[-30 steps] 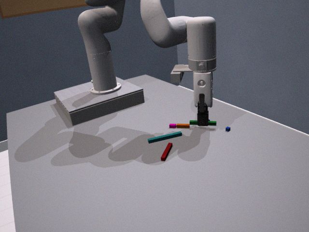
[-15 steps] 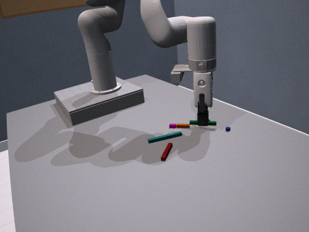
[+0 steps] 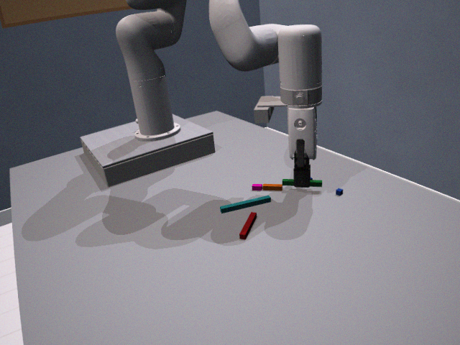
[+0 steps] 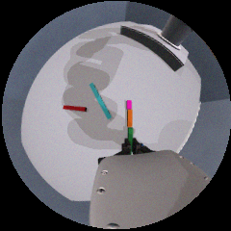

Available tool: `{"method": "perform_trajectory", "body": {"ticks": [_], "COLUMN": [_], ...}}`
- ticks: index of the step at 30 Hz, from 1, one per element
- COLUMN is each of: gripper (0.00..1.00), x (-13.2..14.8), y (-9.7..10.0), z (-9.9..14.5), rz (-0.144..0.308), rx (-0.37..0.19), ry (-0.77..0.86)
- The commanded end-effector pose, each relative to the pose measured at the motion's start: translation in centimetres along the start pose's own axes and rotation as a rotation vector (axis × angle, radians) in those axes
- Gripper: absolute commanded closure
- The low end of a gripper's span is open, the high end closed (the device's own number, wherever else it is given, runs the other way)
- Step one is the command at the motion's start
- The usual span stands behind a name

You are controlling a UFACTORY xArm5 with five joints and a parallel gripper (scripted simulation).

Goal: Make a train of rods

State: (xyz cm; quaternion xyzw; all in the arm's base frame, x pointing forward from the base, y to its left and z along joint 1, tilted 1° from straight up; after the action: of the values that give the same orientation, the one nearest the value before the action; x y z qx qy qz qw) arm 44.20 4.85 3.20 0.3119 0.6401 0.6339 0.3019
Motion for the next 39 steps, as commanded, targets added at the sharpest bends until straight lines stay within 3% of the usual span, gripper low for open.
{"method": "perform_trajectory", "body": {"ticks": [1, 39], "gripper": [0.96, 0.96], "x": [-0.1, 0.0], "y": [0.1, -1.1], "z": [0.1, 0.1], "rz": [-0.002, -0.002], "rx": [-0.003, -0.003], "ry": [0.000, 0.000]}}
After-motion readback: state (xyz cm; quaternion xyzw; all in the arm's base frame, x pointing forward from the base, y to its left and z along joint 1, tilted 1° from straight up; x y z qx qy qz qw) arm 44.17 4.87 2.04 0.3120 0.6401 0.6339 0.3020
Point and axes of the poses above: the point where the finger pads meet when closed, its own y axis back along the fingers, its own x axis across the jaws, z = x × y, the point moved 6 cm from there along y, back along the fingers, and after that the axes turned 6 degrees about y, right-handed, at the moved point
